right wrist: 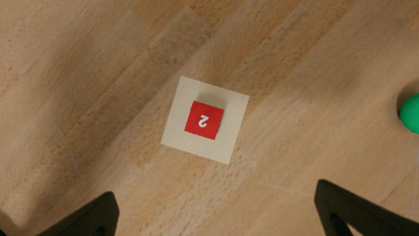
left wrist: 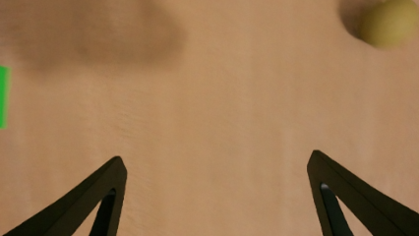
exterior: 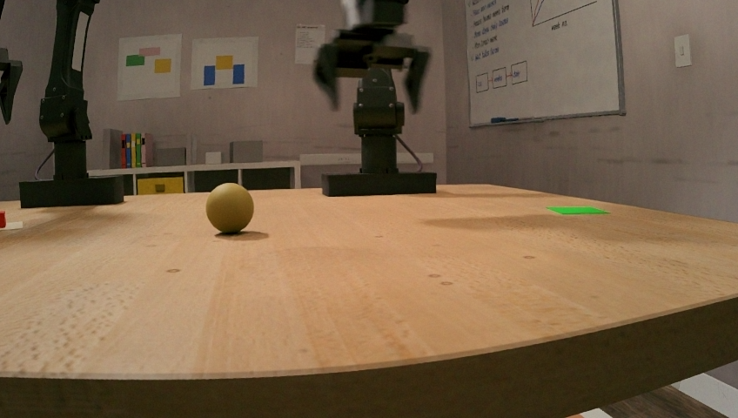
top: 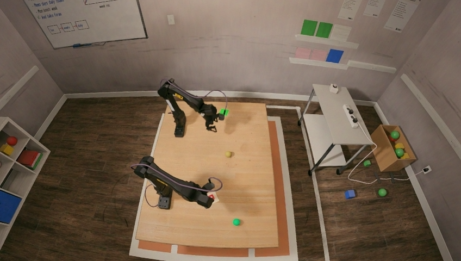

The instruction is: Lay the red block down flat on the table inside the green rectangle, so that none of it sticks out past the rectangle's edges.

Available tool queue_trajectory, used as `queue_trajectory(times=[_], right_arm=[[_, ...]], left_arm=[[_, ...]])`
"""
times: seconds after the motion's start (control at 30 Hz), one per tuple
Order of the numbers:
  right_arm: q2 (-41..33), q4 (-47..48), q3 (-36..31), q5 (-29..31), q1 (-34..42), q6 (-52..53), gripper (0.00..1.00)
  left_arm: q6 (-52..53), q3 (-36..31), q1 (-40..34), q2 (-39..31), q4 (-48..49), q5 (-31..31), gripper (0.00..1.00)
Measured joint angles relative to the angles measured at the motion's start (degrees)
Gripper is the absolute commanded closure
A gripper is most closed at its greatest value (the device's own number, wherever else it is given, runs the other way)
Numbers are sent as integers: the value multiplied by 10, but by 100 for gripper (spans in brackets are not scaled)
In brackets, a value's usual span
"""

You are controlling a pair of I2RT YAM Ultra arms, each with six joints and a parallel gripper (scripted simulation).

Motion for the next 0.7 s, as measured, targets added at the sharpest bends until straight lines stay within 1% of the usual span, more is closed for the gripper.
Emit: queue_trajectory(times=[0.17, 0.43, 0.7], right_arm=[[-10, 4, -16, 1, 0, -10, 0], [-10, 6, -20, 1, 0, -13, 0], [-11, 7, -20, 1, 0, -13, 0]], left_arm=[[49, -30, 135, -25, 39, 11, 0], [111, -39, 353, -17, 110, 40, 0], [135, -28, 430, 34, 152, 63, 0]])
